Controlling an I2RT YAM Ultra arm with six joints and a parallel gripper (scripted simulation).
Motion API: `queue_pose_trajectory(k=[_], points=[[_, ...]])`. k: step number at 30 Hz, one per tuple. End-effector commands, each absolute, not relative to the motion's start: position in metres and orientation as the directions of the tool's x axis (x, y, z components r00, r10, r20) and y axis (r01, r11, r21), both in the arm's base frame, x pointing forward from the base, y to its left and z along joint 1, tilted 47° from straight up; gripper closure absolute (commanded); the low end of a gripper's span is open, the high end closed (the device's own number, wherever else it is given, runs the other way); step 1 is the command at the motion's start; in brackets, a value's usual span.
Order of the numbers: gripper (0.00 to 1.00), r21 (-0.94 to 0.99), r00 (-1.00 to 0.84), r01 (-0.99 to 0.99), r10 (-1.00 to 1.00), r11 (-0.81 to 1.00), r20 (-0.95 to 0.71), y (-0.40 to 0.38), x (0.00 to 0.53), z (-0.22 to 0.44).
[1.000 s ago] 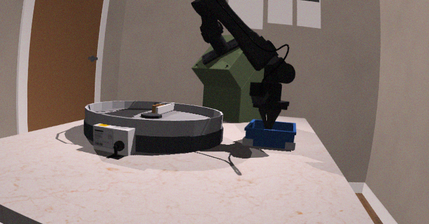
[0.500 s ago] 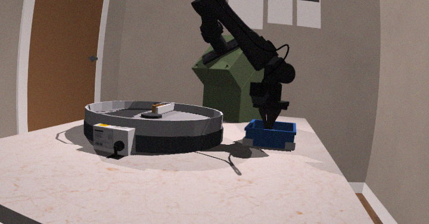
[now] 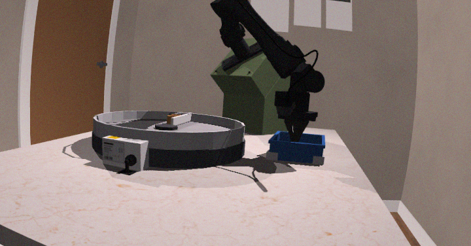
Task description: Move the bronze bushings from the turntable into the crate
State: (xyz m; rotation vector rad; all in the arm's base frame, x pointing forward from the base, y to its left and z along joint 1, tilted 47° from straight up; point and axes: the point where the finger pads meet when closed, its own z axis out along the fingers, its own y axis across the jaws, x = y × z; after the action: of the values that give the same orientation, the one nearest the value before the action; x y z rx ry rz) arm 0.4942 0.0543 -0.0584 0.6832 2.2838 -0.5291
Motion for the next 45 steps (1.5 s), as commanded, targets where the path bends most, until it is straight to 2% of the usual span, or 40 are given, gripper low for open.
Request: queue_pose_trajectory(k=[1, 2, 45], points=[[1.0, -0.16, -0.618, 0.582, 0.305, 0.798, -0.725, 0.073, 0.501, -0.052], [1.0, -0.132, -0.596, 0.586, 0.314, 0.8, -0.739, 0.076, 0.506, -0.037], [1.0, -0.145, -0.607, 0.583, 0.309, 0.8, -0.732, 0.075, 0.504, -0.037]])
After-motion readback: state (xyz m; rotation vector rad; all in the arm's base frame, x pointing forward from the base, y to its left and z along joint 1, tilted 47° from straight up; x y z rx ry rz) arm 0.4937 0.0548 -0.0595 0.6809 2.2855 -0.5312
